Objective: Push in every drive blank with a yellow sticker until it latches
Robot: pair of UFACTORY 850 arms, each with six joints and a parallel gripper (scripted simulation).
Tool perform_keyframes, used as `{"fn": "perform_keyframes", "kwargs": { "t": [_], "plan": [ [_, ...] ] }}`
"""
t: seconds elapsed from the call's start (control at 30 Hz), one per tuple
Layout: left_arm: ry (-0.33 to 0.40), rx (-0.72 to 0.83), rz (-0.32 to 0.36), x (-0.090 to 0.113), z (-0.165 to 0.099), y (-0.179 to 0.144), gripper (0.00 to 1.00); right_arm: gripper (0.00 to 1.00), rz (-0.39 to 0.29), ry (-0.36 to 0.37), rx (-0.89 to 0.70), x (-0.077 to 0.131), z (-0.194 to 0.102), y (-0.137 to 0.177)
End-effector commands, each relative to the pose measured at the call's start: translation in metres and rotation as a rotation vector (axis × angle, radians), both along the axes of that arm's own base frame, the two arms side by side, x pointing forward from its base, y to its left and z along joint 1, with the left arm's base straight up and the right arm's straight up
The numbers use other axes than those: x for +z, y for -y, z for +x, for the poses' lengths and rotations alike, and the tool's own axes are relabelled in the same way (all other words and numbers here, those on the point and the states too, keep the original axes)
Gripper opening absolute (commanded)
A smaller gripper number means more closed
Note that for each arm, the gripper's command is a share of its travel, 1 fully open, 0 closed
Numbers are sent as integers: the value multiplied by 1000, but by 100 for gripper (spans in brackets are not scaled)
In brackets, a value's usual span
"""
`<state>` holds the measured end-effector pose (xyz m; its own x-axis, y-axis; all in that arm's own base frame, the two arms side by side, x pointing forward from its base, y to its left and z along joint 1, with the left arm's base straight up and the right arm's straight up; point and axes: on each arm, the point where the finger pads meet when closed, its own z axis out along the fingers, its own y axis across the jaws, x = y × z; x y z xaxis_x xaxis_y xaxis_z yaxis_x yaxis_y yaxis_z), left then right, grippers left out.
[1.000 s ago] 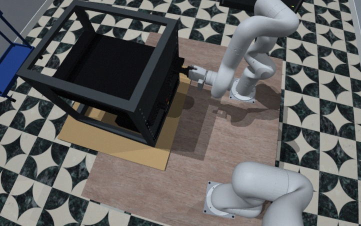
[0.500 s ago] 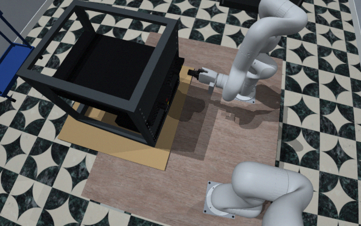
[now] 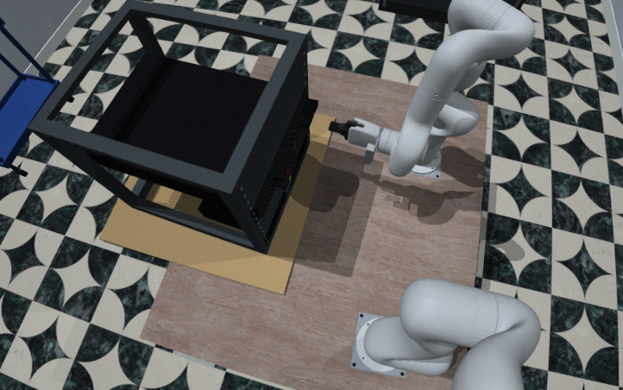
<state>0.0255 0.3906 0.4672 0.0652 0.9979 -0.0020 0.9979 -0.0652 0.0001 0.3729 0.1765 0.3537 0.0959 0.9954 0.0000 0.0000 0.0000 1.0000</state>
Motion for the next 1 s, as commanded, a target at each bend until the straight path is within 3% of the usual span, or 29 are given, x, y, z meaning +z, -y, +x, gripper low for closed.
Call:
{"fn": "perform_keyframes", "kwargs": {
  "t": [0.0, 0.23, 0.47, 0.7, 0.97],
  "plan": [
    [0, 0, 2, 1, 0, 0, 100, 0, 1, 2, 0, 1, 0, 0],
    [0, 0, 2, 1, 0, 0, 100, 0, 1, 2, 0, 2, 0, 0],
    [0, 0, 2, 1, 0, 0, 100, 0, 1, 2, 0, 33, 0, 0],
    [0, 0, 2, 1, 0, 0, 100, 0, 1, 2, 0, 35, 2, 0],
    [0, 0, 2, 1, 0, 0, 100, 0, 1, 3, 0, 35, 39, 3]
  ]
}}
